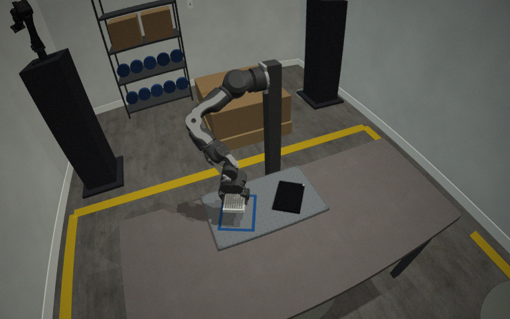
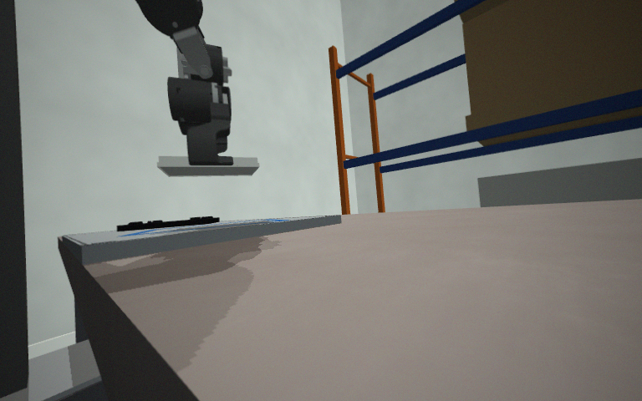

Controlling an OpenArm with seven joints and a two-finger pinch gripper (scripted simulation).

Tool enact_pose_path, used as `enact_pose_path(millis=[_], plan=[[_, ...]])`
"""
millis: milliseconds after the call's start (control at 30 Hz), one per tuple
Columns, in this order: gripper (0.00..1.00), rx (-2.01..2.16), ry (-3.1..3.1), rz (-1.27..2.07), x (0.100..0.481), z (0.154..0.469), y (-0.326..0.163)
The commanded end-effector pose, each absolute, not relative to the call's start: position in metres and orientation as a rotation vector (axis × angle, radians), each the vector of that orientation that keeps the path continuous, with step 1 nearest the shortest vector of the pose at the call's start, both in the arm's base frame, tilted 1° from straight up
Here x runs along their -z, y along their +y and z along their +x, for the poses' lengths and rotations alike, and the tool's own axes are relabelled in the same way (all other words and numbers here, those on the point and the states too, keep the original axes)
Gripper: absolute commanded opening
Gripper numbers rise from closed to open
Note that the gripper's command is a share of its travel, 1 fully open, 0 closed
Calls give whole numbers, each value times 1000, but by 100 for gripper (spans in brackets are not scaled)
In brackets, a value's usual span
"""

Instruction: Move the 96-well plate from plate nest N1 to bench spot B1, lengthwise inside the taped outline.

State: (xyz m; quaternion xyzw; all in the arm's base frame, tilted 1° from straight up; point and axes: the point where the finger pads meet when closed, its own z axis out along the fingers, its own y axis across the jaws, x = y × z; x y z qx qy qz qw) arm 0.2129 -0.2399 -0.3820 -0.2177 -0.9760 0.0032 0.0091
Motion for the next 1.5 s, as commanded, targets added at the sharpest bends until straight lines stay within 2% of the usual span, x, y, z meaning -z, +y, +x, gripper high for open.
enact_pose_path(millis=[0,267,433,833,1000,1467], plan=[[0,-14,-3050,-682,382,214,-239],[0,-14,-3050,-682,382,214,-239],[0,-7,-3051,-683,412,213,-238],[0,-7,-3051,-683,412,213,-238],[0,-7,-3050,-681,444,212,-236],[0,-6,-3048,-679,448,212,-236]])
